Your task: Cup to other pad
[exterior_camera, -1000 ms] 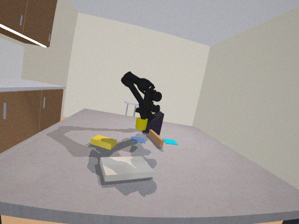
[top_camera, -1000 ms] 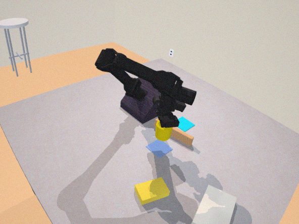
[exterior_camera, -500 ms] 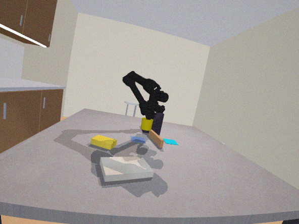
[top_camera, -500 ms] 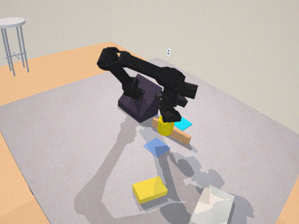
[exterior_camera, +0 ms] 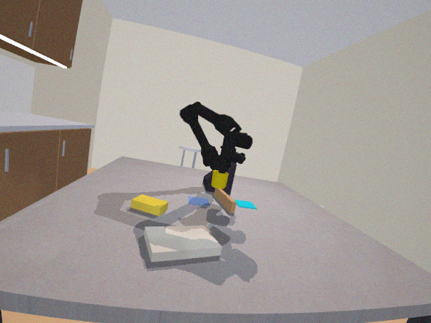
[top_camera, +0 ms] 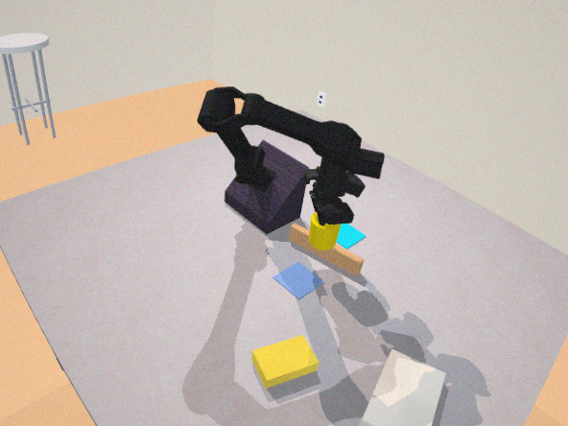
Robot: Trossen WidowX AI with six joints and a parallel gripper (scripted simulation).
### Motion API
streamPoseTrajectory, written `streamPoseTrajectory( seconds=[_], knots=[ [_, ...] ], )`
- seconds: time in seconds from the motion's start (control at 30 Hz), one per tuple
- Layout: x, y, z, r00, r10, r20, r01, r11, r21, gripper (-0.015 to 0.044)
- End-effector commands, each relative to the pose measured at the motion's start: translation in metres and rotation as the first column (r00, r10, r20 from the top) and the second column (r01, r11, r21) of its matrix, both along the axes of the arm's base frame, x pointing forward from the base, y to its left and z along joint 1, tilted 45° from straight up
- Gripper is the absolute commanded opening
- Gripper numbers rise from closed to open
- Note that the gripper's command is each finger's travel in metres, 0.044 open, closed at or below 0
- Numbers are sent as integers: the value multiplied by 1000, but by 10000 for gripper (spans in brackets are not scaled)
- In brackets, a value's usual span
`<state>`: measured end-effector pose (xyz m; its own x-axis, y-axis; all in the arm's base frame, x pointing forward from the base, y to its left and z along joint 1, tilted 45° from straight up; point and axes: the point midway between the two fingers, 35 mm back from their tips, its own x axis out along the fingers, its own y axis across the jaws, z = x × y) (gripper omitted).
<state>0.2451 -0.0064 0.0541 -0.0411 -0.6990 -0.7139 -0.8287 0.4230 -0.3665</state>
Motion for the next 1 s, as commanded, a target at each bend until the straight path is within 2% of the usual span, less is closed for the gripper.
streamPoseTrajectory(
  seconds=[0.0,0.97],
  knots=[
    [-2,9,-9,1000,-6,0,6,1000,2,0],
    [-13,63,-59,1000,-6,0,6,1000,7,0]
  ],
)
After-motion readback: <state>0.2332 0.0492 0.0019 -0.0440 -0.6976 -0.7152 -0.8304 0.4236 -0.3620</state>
